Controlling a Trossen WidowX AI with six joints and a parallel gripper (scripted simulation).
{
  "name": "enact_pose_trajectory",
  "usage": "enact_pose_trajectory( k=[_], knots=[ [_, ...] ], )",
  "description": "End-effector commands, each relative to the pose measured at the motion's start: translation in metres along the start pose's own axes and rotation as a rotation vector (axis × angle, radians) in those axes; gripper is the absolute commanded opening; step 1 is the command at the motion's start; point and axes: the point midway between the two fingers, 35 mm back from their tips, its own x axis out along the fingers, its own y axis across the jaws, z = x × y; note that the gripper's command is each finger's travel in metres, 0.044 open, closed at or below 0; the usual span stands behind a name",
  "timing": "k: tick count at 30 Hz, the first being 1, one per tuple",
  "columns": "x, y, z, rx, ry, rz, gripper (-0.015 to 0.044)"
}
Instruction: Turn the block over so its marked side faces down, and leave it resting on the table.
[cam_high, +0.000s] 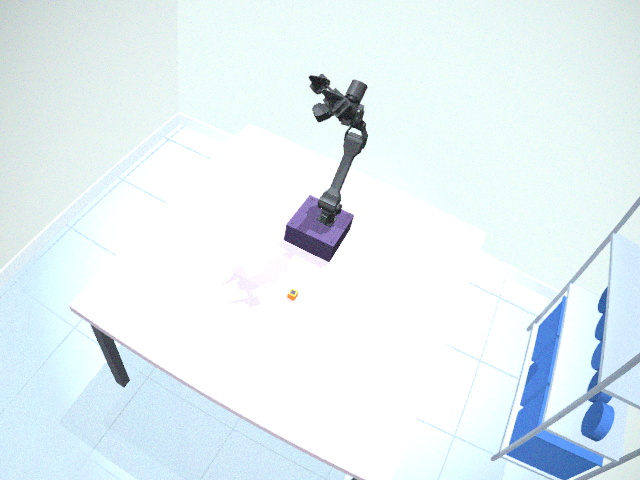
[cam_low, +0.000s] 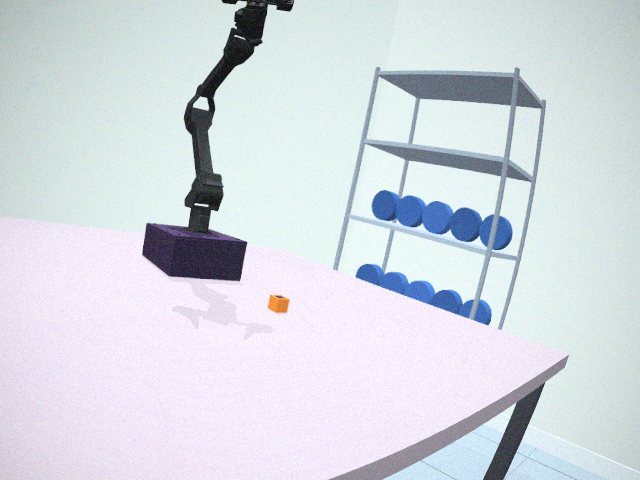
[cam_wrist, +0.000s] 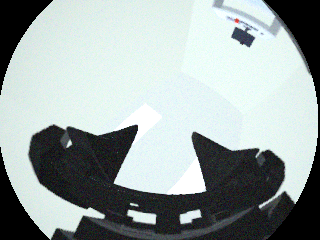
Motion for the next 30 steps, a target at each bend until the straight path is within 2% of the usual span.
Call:
enact_pose_trajectory(
  k=[1,2,9,16,23,30],
  knots=[
    [0.001,-0.002,0.002,-0.011,-0.005,-0.003,0.0426],
    [0.003,-0.006,0.01,-0.043,-0.02,-0.012,0.044],
    [0.019,-0.07,0.097,-0.452,-0.195,-0.213,0.044],
    [0.009,-0.128,0.201,-0.876,-0.34,-0.509,0.044],
    [-0.03,-0.176,0.303,-1.272,-0.395,-0.903,0.044],
    [-0.097,-0.213,0.393,-1.609,-0.303,-1.404,0.044]
  ],
)
